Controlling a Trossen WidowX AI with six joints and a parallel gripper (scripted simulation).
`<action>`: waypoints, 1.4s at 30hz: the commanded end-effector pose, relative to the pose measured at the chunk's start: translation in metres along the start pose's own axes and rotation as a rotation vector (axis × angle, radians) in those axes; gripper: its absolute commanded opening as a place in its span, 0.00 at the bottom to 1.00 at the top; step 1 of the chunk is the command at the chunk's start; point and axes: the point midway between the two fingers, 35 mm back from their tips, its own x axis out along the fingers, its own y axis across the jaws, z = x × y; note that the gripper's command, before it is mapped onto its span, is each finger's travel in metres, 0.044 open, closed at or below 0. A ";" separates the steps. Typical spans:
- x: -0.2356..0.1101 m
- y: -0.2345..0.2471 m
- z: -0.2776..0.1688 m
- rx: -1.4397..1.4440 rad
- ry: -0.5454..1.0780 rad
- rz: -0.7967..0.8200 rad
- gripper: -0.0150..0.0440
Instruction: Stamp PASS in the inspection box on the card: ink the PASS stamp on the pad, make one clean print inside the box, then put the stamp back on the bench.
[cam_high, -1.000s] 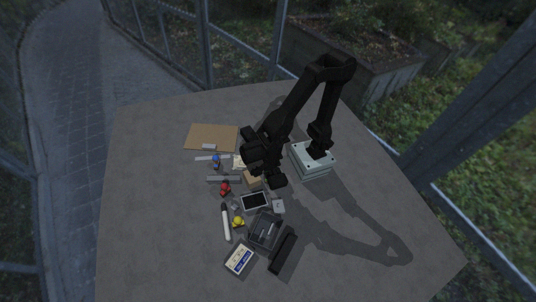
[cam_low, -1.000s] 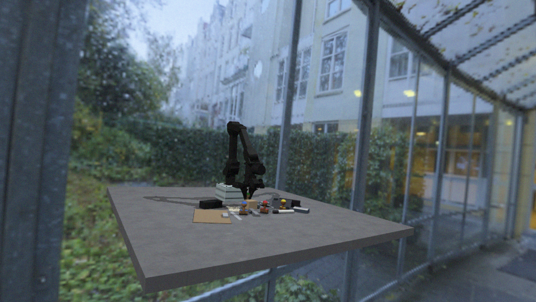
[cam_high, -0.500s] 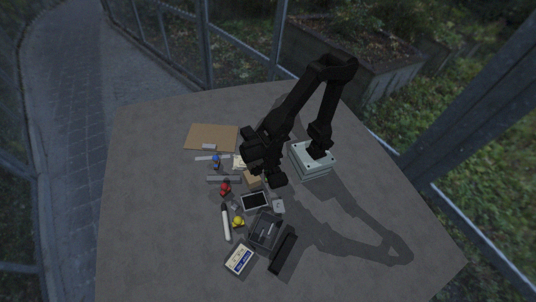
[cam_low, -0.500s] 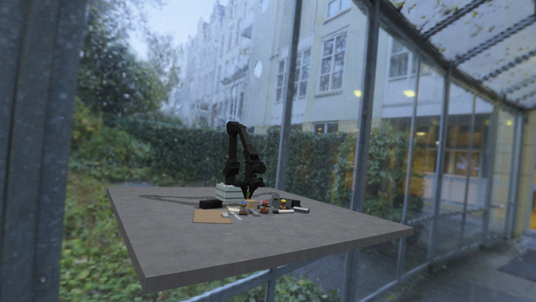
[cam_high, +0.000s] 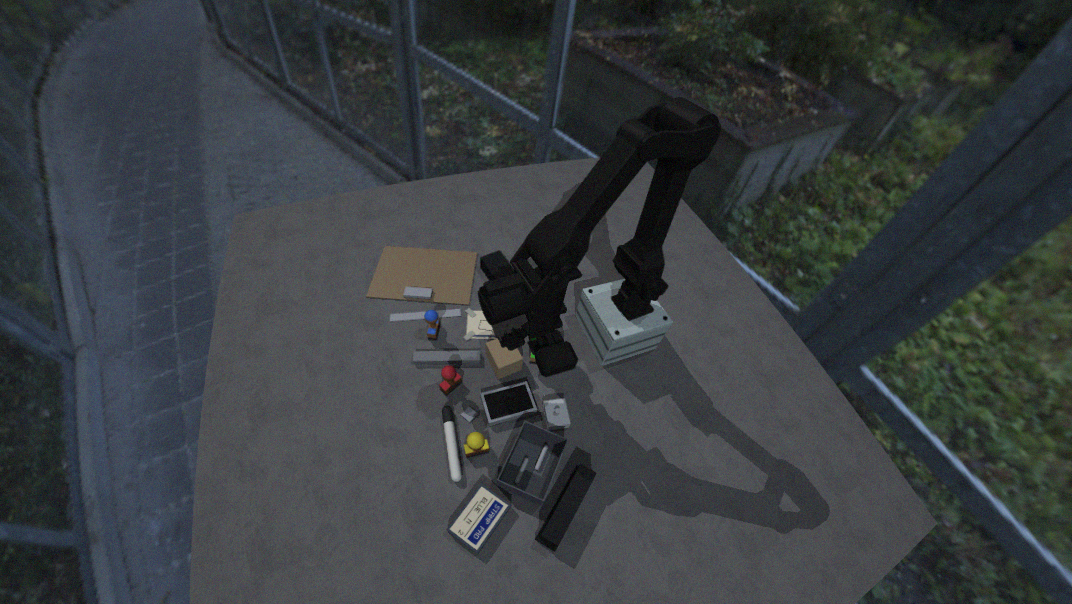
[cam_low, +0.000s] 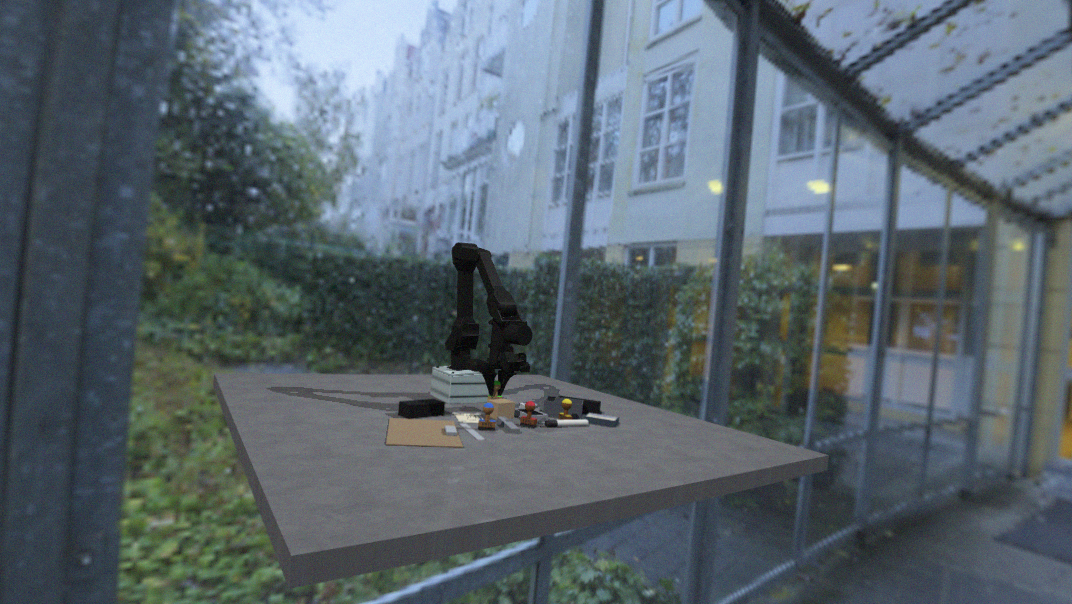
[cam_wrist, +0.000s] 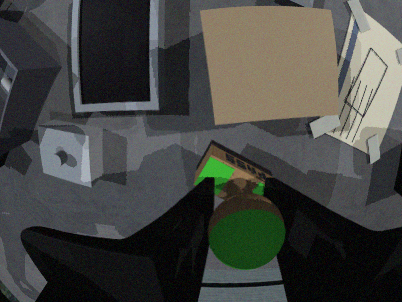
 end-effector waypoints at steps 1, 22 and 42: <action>-0.003 0.000 0.001 0.005 -0.004 -0.001 0.25; -0.013 0.000 0.001 0.005 -0.004 -0.002 0.25; -0.023 0.000 0.001 0.005 -0.004 -0.002 0.25</action>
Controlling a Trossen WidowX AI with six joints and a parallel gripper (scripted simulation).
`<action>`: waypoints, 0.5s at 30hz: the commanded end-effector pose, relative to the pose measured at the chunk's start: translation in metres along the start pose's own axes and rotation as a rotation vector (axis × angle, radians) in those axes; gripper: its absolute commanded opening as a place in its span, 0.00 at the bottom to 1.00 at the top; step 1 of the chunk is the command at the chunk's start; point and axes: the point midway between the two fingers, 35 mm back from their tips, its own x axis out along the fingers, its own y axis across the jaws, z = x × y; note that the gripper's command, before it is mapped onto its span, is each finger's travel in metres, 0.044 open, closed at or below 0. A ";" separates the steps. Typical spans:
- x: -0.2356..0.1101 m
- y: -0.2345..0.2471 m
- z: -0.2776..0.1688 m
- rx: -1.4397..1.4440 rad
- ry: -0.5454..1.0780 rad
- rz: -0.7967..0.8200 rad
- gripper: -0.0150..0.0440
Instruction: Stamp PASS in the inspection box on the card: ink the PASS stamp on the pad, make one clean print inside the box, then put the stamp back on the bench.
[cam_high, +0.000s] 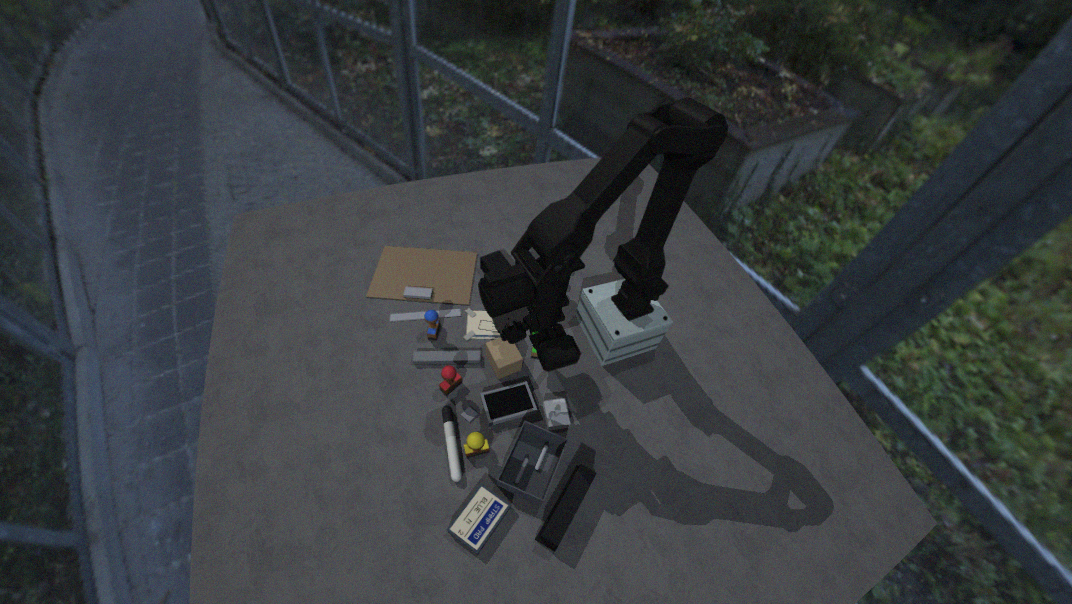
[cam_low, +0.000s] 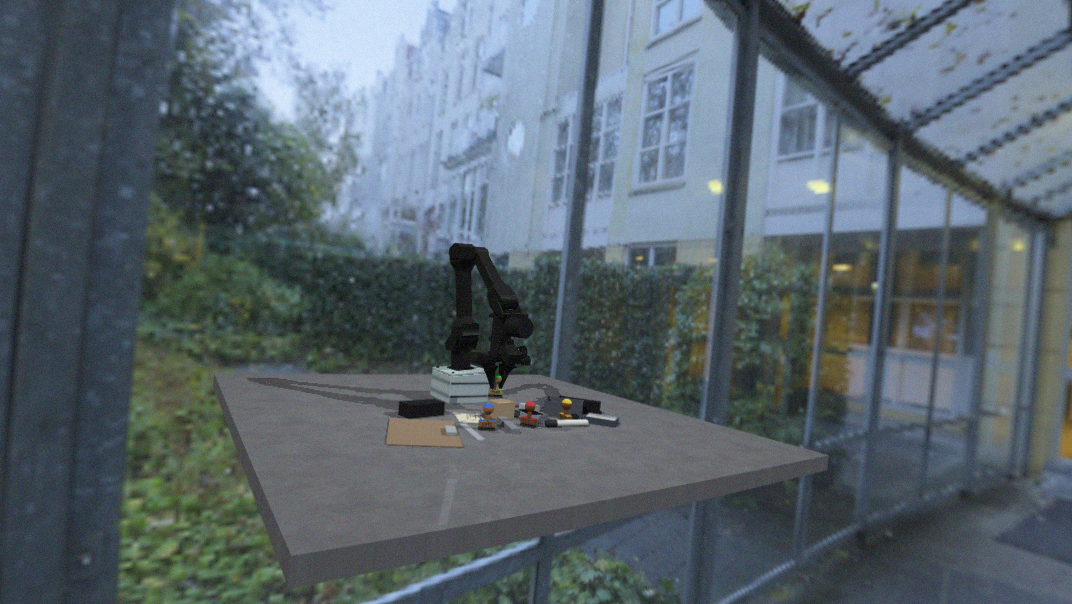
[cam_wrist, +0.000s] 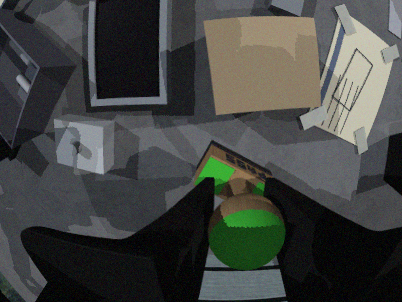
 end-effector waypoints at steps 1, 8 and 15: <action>-0.004 0.000 0.001 0.005 -0.004 -0.002 0.25; -0.007 0.000 0.001 0.005 -0.004 -0.003 0.25; -0.010 0.000 0.000 0.005 -0.004 -0.003 0.25</action>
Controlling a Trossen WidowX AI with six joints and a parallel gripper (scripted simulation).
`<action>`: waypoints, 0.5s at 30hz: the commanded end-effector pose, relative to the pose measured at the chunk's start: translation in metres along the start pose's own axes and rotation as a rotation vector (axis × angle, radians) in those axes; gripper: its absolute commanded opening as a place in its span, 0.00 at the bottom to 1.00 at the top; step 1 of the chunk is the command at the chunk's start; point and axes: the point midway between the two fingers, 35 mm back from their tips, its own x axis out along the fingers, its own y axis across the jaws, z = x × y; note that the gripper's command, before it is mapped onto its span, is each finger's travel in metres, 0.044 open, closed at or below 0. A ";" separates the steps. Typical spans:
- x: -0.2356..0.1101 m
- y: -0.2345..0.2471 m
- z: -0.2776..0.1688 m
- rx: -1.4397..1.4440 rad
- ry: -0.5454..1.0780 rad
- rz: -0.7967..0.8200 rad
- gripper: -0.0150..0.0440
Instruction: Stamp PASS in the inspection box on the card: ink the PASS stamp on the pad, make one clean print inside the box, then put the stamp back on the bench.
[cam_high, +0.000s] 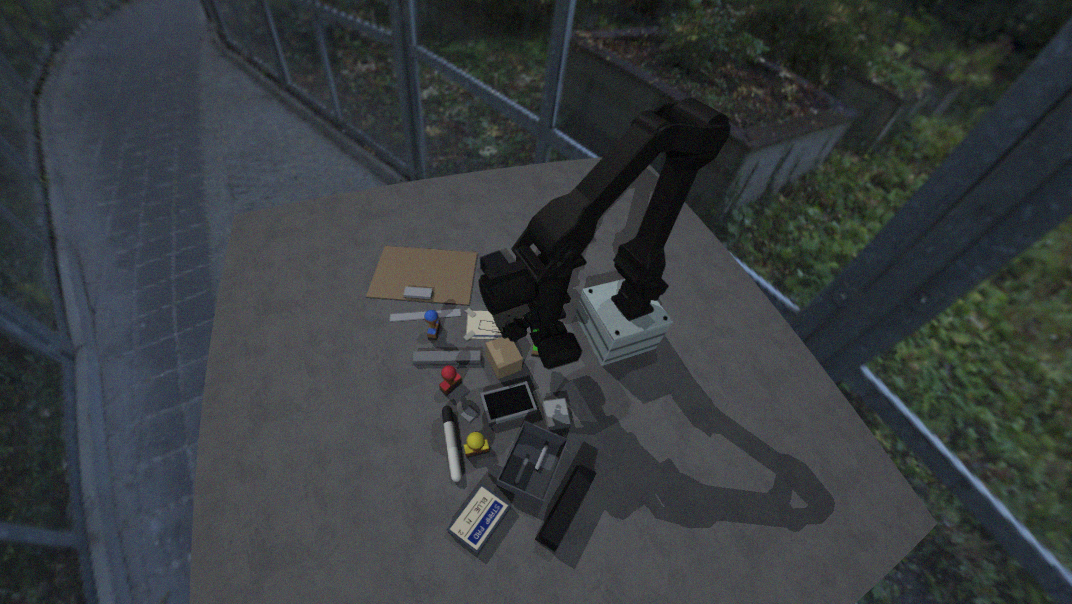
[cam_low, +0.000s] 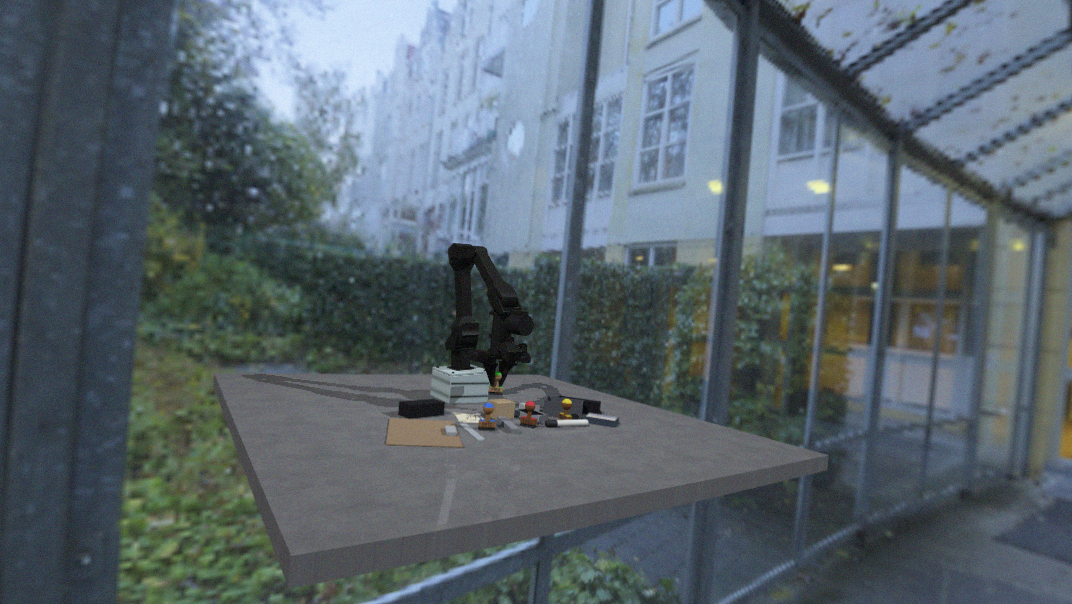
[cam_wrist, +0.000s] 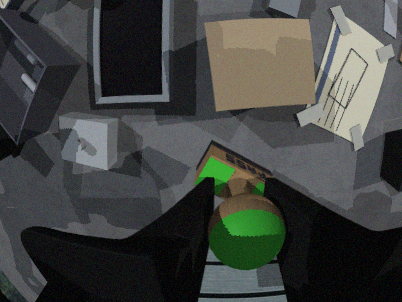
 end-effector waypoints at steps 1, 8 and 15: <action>-0.004 0.000 0.001 0.005 -0.004 -0.003 0.25; -0.007 0.000 0.000 0.005 -0.004 -0.003 0.25; -0.010 0.000 0.000 0.005 -0.004 -0.003 0.25</action>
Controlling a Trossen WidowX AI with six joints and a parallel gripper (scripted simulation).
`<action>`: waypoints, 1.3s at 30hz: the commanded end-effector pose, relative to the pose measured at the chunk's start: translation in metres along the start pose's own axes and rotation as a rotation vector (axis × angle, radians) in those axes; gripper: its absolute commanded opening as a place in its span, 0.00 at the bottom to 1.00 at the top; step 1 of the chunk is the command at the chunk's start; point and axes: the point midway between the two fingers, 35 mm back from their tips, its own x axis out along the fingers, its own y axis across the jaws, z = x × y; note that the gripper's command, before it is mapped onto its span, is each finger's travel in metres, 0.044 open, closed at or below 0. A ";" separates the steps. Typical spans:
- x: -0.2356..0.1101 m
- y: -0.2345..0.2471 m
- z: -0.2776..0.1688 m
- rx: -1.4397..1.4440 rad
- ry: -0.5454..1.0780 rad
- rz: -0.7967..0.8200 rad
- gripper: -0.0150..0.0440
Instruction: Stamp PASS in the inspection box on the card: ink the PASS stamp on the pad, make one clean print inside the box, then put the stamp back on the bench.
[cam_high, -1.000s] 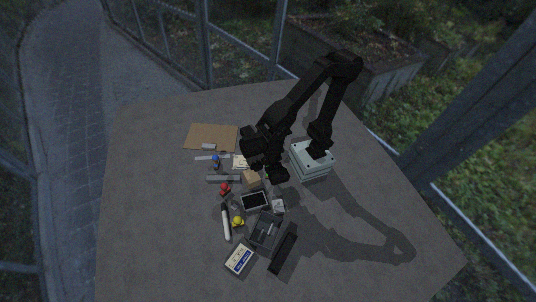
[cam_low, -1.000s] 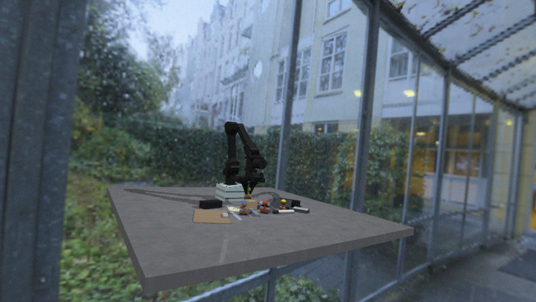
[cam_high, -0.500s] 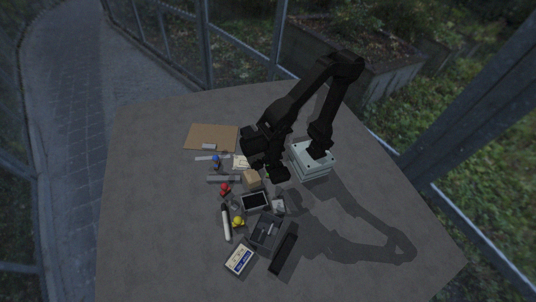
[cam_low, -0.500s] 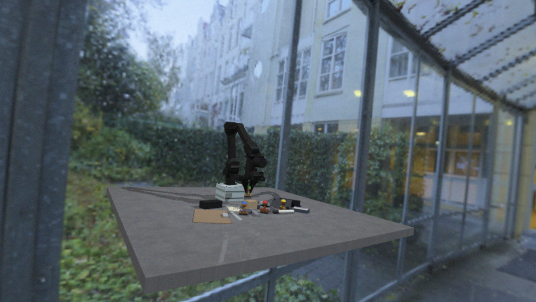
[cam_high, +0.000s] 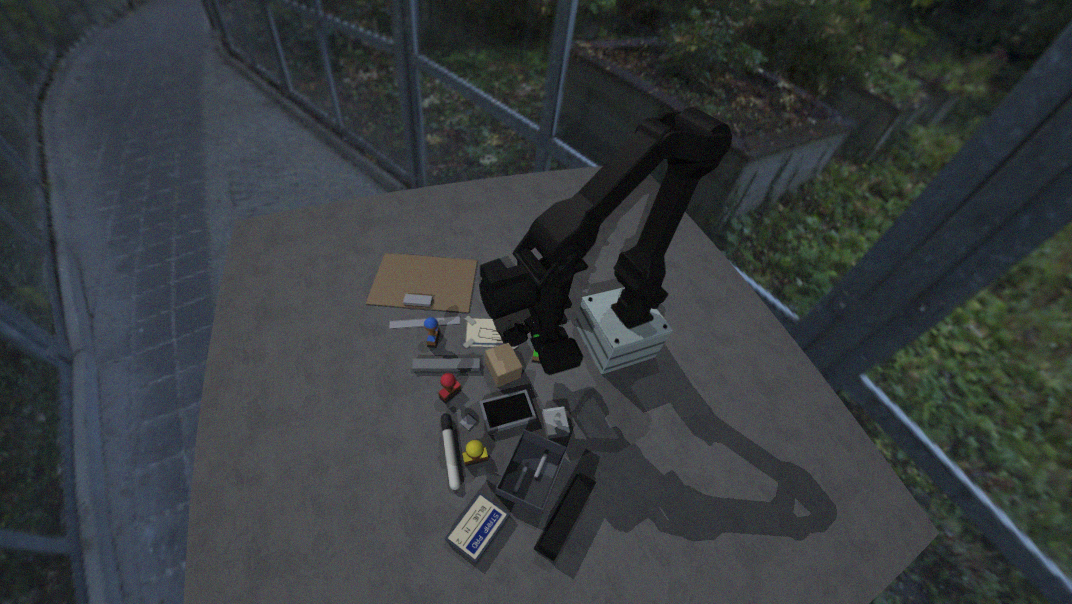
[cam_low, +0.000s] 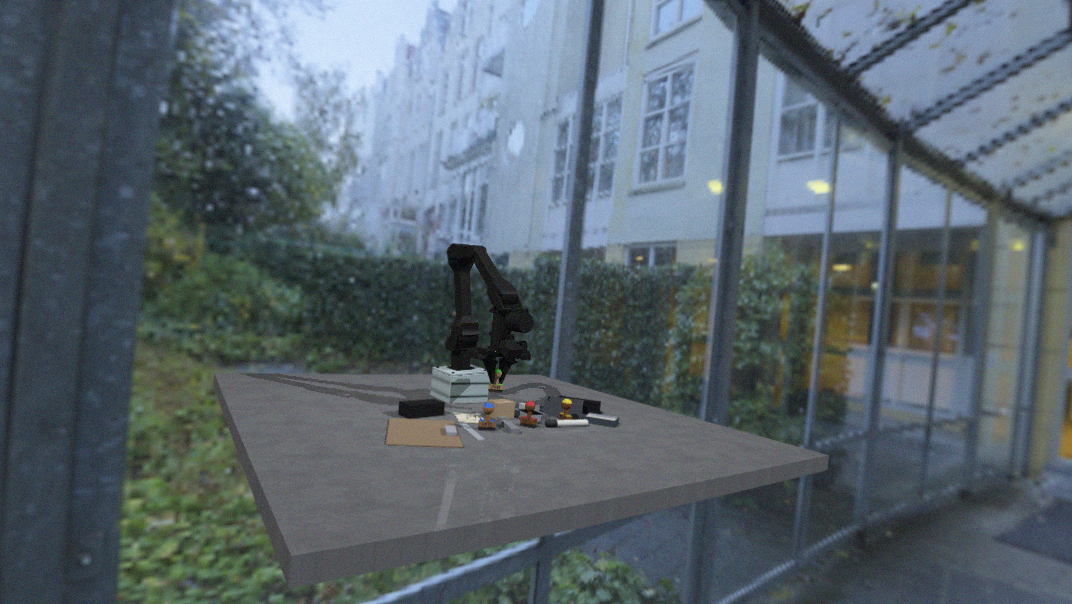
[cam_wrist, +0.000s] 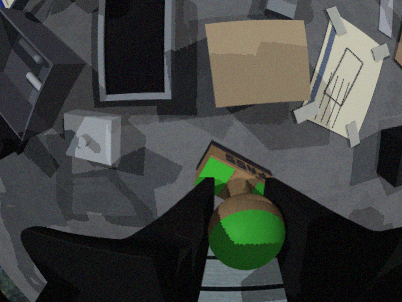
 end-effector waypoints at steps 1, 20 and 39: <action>-0.004 0.000 0.001 0.005 -0.004 -0.003 0.25; -0.013 0.011 0.018 0.005 -0.005 -0.002 0.25; -0.013 0.073 0.081 0.005 -0.010 0.004 0.25</action>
